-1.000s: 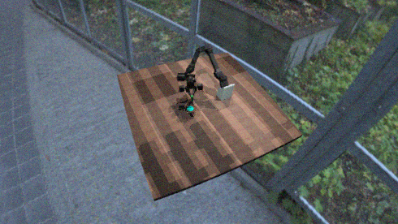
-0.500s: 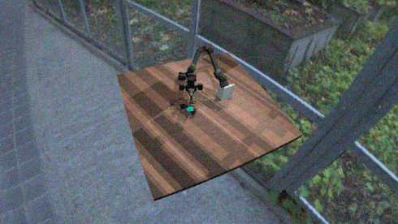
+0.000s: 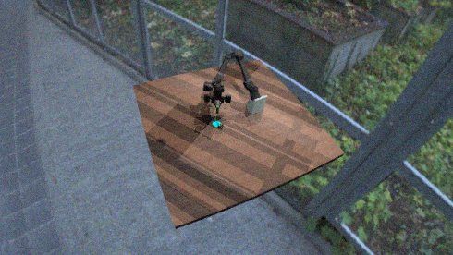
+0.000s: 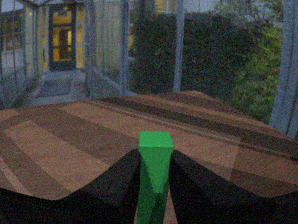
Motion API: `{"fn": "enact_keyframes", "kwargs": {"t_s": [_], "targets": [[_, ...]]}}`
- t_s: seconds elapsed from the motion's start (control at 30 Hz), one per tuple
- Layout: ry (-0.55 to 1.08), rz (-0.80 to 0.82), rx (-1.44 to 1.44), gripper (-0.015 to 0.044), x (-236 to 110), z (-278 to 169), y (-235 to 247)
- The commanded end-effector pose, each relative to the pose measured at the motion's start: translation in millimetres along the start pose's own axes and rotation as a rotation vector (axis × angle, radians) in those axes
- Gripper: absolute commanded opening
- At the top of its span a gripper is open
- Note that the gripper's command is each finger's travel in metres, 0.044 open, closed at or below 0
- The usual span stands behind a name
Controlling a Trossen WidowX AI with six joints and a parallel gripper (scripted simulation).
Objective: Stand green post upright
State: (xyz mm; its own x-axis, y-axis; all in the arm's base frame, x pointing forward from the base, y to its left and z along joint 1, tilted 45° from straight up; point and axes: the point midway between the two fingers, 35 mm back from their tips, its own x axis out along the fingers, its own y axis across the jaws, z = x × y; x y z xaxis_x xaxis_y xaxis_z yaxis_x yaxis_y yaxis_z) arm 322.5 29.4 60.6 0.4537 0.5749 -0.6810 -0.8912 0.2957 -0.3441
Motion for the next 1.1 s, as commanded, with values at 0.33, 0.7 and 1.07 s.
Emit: {"fn": "enact_keyframes", "kwargs": {"t_s": [0.33, 0.7, 1.07], "targets": [[0.0, -0.002, -0.005, 0.0023, 0.9, -14.2, -1.8], [0.004, 0.0, -0.006, 0.0023, 5.3, -61.7, -2.4], [0.0, -0.001, -0.006, 0.0023, 8.0, -91.5, 0.5]]}}
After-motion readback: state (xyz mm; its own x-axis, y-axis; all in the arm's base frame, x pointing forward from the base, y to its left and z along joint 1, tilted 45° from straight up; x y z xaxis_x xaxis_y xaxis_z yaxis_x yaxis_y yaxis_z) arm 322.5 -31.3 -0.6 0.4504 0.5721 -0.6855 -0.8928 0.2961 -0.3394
